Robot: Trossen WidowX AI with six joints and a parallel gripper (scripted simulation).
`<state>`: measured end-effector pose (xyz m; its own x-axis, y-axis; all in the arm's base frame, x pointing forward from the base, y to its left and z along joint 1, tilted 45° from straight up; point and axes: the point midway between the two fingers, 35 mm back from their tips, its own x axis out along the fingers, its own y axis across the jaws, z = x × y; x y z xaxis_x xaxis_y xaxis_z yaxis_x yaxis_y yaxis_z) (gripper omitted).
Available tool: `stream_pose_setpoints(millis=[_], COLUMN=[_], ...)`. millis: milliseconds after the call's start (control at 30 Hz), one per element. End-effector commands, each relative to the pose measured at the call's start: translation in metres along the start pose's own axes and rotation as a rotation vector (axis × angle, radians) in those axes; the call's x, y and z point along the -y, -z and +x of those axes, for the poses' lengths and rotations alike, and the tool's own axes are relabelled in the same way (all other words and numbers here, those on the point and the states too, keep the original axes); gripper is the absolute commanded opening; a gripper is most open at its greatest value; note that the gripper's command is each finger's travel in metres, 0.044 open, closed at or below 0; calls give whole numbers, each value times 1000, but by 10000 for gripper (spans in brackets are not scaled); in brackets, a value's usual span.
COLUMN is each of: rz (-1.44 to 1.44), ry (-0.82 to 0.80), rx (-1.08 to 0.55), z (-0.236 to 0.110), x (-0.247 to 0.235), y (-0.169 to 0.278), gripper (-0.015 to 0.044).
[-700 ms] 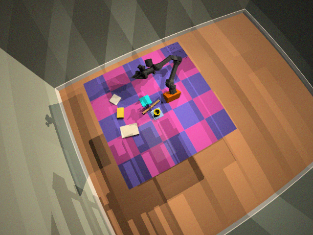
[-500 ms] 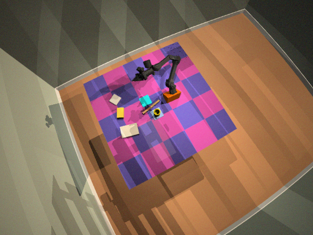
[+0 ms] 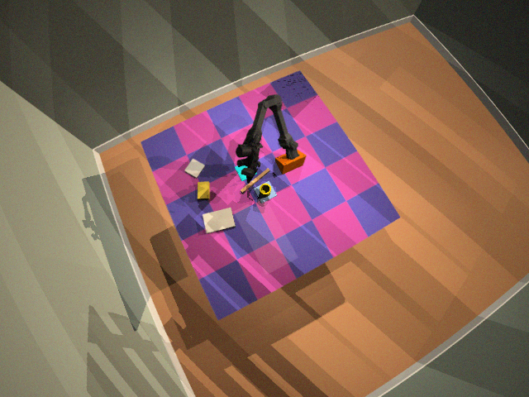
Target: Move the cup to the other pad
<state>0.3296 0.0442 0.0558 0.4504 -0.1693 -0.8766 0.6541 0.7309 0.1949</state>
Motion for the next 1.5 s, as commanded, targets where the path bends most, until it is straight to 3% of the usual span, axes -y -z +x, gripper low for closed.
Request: stream_pose_setpoints(millis=[0,233,333,1467], rz=[102,234,247,247], ry=[225,685,809,816], rx=[-47,65,154,162], z=[24,46,47,76], x=[23,78,95,126], y=[31,77,90,89], gripper=[167,167,167,167])
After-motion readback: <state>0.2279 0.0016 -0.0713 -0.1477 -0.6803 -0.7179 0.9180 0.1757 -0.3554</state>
